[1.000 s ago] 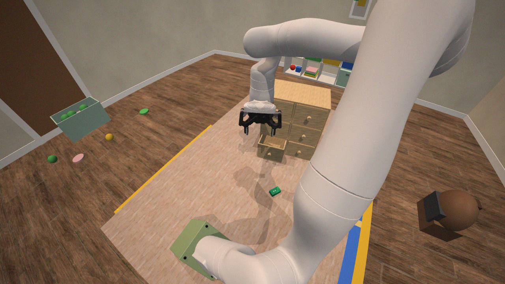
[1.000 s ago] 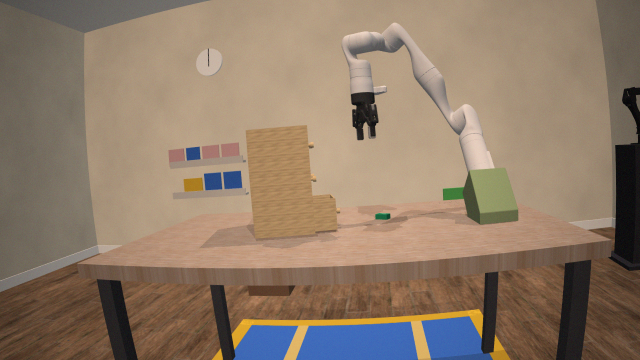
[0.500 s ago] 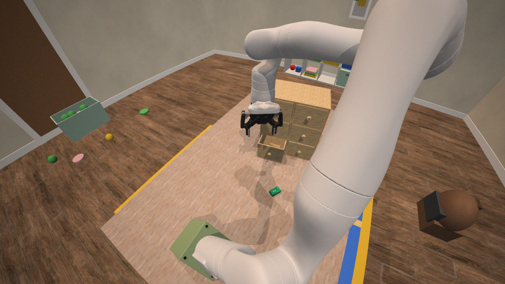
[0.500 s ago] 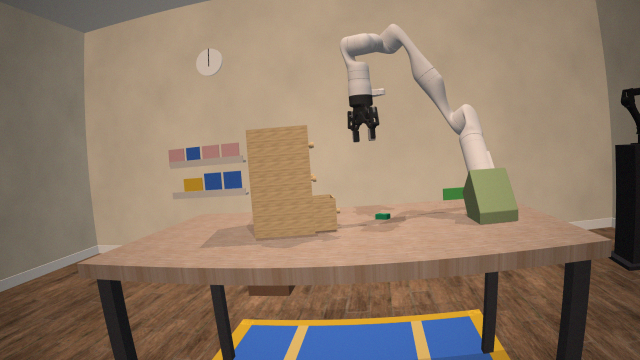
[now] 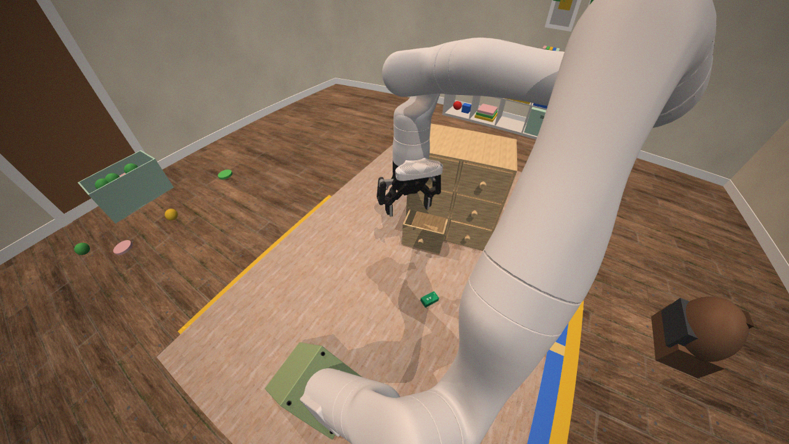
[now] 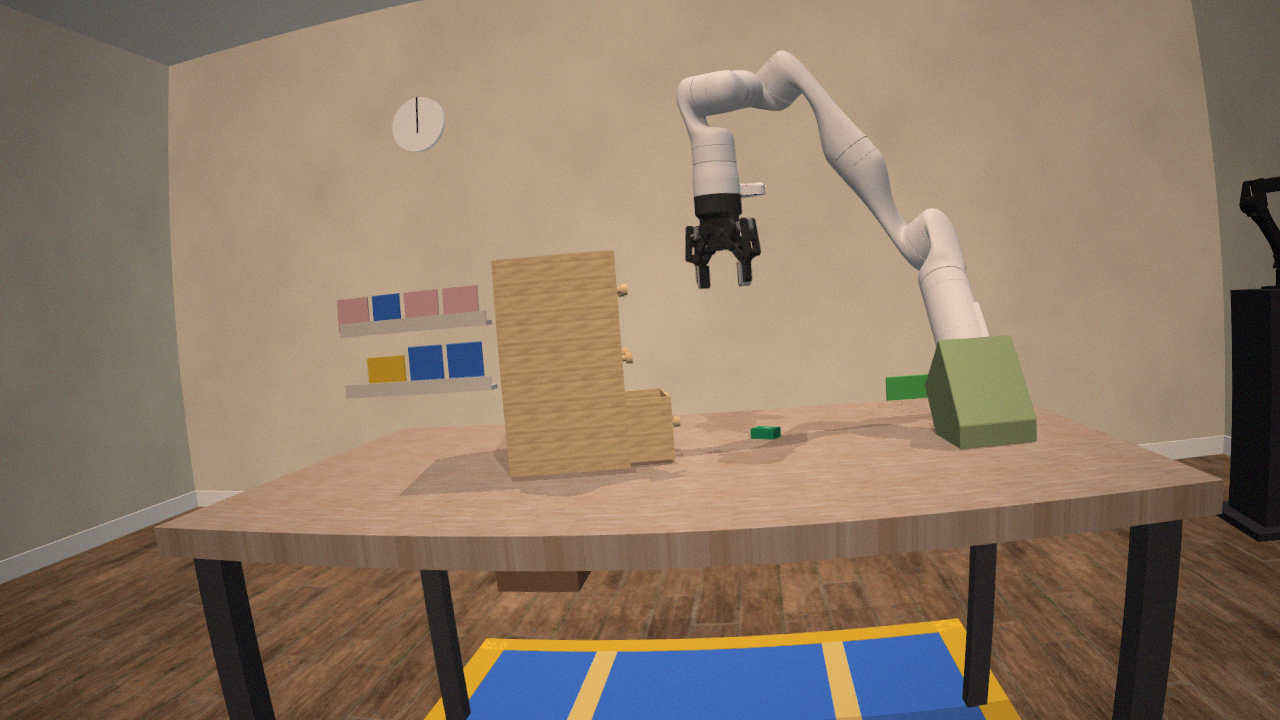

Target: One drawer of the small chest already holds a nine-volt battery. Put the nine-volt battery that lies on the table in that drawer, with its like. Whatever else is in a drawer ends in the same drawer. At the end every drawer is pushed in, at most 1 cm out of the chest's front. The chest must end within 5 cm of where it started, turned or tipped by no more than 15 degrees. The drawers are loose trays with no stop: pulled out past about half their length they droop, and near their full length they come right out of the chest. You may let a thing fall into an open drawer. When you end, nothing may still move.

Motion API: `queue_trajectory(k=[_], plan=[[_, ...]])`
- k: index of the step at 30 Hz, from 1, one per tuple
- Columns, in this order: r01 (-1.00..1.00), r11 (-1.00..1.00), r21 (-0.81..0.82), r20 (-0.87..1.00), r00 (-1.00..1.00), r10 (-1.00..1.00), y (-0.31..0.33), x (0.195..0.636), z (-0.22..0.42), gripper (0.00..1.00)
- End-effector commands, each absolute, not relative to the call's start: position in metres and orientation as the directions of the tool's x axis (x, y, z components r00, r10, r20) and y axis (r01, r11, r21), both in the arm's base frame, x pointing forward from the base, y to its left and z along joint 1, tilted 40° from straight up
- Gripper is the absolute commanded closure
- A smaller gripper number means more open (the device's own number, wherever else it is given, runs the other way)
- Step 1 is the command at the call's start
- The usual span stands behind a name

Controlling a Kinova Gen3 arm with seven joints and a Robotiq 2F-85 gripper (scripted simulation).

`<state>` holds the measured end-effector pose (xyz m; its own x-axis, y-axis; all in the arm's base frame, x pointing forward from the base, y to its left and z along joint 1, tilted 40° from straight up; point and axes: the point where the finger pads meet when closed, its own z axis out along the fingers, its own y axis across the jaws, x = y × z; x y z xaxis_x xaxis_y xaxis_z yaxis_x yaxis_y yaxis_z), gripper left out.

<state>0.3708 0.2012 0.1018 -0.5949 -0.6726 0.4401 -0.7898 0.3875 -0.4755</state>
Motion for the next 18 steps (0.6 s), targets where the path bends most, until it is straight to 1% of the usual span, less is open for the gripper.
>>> queue_trajectory(k=[1, 7, 9, 18], plan=[[-0.824, 0.345, -0.45, 0.472, -0.547, -0.692, 0.2, 0.374, 0.101, 0.0], [-0.875, 0.272, -0.4, 0.515, -0.46, -0.723, 0.199, 0.378, 0.098, 0.0], [-0.875, 0.272, -0.4, 0.515, -0.46, -0.723, 0.199, 0.378, 0.098, 0.0], [-0.938, 0.15, -0.314, 0.573, -0.313, -0.757, 0.197, 0.385, 0.093, 0.0]])
